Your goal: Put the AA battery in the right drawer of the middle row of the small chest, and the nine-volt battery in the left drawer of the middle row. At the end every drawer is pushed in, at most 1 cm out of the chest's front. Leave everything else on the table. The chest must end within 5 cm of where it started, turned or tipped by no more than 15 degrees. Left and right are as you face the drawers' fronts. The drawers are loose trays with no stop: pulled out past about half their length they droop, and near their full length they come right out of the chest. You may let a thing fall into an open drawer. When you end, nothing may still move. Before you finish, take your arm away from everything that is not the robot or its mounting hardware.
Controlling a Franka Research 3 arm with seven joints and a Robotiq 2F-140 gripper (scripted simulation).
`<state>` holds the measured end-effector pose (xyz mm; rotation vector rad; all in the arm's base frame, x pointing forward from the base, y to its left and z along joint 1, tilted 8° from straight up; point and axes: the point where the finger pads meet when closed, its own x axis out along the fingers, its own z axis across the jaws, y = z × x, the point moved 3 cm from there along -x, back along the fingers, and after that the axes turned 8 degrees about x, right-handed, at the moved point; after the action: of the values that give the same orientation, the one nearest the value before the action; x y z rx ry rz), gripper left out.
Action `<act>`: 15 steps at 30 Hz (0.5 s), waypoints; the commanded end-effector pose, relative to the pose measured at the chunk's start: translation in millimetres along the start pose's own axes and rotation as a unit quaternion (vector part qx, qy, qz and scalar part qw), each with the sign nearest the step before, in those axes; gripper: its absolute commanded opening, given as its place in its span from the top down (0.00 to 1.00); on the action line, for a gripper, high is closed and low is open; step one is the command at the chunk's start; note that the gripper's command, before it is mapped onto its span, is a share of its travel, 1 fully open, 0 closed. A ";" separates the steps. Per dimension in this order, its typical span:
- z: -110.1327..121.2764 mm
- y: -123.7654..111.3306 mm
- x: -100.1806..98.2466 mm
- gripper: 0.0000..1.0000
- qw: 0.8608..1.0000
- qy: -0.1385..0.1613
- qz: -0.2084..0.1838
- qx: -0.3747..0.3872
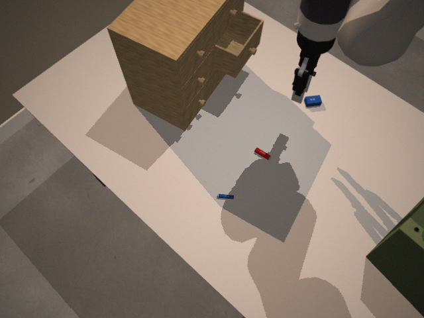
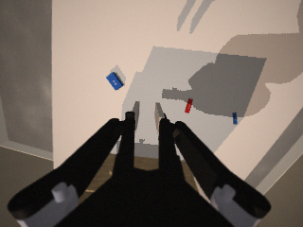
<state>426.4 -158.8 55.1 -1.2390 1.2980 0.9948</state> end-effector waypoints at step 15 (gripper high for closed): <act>46.3 -11.0 25.0 0.80 0.999 -0.008 -0.014 0.046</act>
<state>439.0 -128.2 31.3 -1.2374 1.2849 0.9843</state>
